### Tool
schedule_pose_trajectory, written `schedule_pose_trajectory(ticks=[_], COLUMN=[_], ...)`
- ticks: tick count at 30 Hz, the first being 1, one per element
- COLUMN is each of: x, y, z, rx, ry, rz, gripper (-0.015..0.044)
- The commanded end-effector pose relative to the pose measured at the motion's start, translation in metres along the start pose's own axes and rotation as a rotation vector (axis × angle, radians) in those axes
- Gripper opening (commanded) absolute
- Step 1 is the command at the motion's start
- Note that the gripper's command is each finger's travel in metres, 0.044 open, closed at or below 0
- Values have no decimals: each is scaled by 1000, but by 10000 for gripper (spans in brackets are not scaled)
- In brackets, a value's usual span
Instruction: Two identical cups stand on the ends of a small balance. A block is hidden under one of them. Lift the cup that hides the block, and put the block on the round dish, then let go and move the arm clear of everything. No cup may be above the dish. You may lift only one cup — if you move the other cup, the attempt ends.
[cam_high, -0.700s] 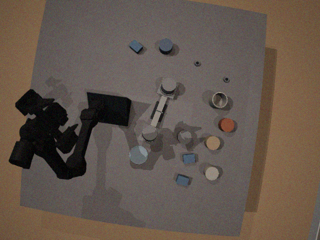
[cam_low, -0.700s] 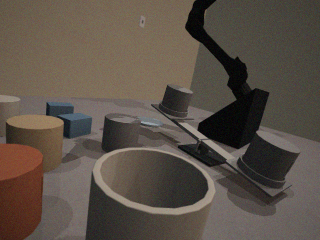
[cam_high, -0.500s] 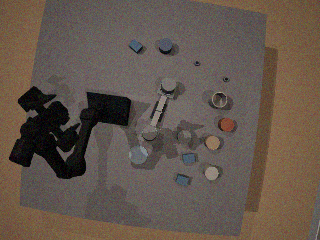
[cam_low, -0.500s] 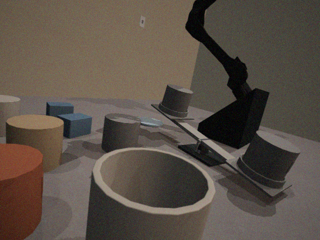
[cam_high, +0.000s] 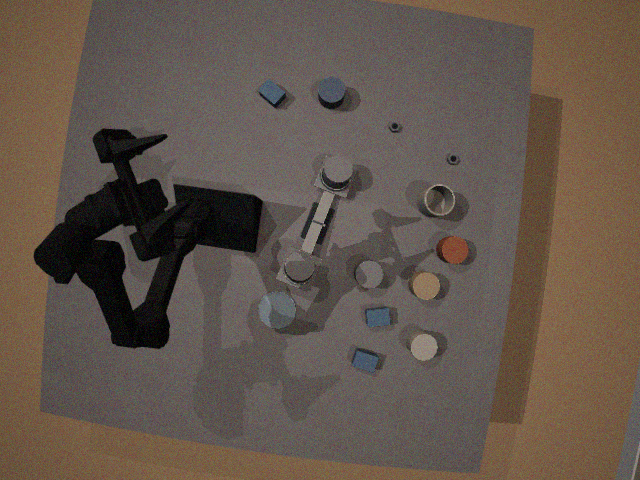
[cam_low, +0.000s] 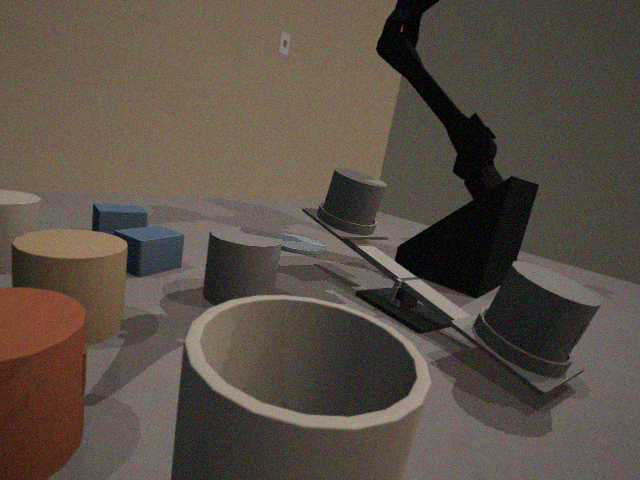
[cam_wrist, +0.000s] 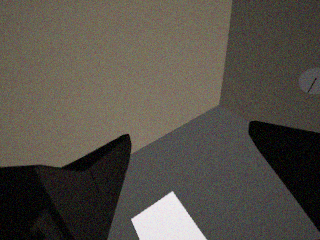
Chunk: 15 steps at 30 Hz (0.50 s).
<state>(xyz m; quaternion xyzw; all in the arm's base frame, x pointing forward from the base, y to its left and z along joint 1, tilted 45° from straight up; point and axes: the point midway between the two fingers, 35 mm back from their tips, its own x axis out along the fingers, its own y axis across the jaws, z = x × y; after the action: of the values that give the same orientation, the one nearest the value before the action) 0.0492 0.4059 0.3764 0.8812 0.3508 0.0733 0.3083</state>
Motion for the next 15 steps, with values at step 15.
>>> schedule_pose_trajectory(ticks=[15], x=[32], y=[-35], z=[97], rx=[-567], ry=[-249], rz=[-71], gripper=[440])
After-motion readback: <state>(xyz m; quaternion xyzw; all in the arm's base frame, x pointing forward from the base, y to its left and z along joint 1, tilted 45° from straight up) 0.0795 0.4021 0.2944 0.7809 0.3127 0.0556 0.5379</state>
